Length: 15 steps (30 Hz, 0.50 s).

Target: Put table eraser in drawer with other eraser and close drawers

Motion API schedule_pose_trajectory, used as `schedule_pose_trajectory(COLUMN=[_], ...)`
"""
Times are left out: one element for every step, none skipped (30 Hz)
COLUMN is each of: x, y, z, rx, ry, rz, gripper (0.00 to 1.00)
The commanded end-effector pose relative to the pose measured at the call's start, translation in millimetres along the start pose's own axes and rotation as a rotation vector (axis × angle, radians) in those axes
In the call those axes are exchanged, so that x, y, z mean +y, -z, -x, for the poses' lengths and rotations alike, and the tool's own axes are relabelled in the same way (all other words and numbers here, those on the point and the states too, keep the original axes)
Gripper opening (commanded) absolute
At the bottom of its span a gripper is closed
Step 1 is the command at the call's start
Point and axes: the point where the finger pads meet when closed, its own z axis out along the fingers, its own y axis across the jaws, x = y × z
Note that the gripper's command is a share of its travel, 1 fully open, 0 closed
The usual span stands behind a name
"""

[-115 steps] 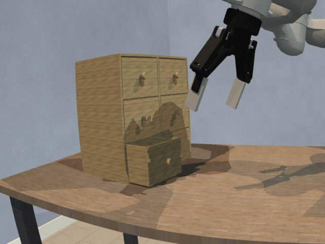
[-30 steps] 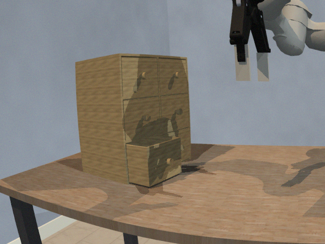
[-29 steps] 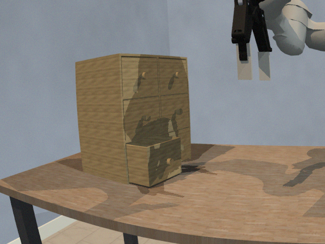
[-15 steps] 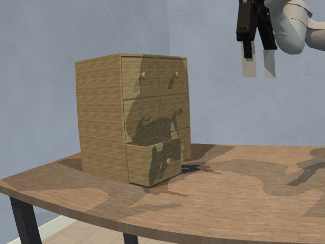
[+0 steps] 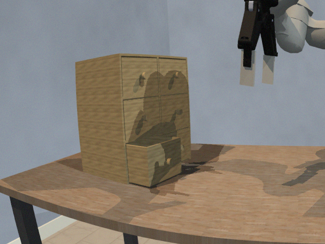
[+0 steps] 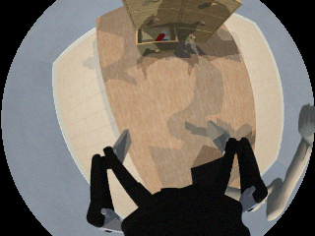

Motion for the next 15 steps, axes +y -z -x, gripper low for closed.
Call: schedule_pose_trajectory(x=[-3,-3,-3,-3,-3,-3,-3,-3,-3,-3,-3,-3,-3,-3,-2], y=[-5.3,-7.7,-10.3,-12.9,-15.9,-19.0,-22.2,-25.6,-29.2,-32.7,-36.0,-39.2,-39.2,-39.2,-42.4], z=[-8,-10,-12,-14,-16,-18,-21,-24,-26,-29,-32,-34,-34,-34,-37], rx=[0.079,0.105,0.133,0.162,0.193,0.227,0.262,0.299,0.337,0.375,0.411,0.446,0.446,0.446,0.480], ry=[-0.027,-0.027,-0.028,-0.028,-0.028,-0.028,-0.028,-0.028,-0.028,-0.028,-0.028,-0.029,-0.029,-0.029,-0.029], rz=[-0.008,-0.007,-0.007,-0.007,-0.006,-0.006,-0.005,-0.005,-0.004,-0.003,-0.003,-0.003,-0.003,-0.003,-0.002], gripper=[1.00,1.00,1.00,1.00,1.00,1.00,1.00,1.00,1.00,1.00,1.00,1.00,1.00,1.00,1.00])
